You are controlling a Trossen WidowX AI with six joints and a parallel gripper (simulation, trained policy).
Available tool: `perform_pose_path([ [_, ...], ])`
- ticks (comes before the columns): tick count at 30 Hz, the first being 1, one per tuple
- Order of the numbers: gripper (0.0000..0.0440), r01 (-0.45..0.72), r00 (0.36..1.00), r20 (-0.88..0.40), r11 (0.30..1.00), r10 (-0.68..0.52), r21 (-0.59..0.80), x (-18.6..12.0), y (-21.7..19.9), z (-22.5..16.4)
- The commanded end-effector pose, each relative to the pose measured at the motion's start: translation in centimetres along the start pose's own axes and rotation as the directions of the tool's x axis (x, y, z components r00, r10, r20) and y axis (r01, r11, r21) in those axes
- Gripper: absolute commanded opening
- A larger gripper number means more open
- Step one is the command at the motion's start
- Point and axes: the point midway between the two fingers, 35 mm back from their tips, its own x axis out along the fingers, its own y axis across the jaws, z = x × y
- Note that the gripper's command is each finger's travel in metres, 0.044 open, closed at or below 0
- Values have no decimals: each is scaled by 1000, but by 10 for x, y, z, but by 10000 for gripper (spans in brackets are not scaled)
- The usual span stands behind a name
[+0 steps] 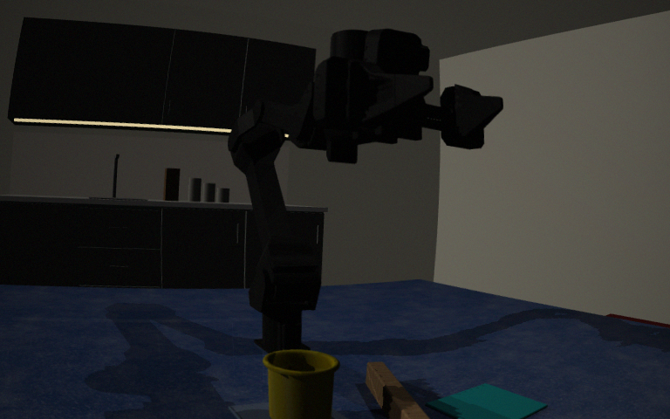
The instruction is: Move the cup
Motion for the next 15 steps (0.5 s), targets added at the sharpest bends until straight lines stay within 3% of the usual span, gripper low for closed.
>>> perform_pose_path([
  [1,374,2,1000,-7,1000,-2,5,0,0,-1],
  [12,89,5,991,-133,997,5,74,-3,8,-20],
  [15,79,0,984,-177,996,17,94,-4,12,-24],
])
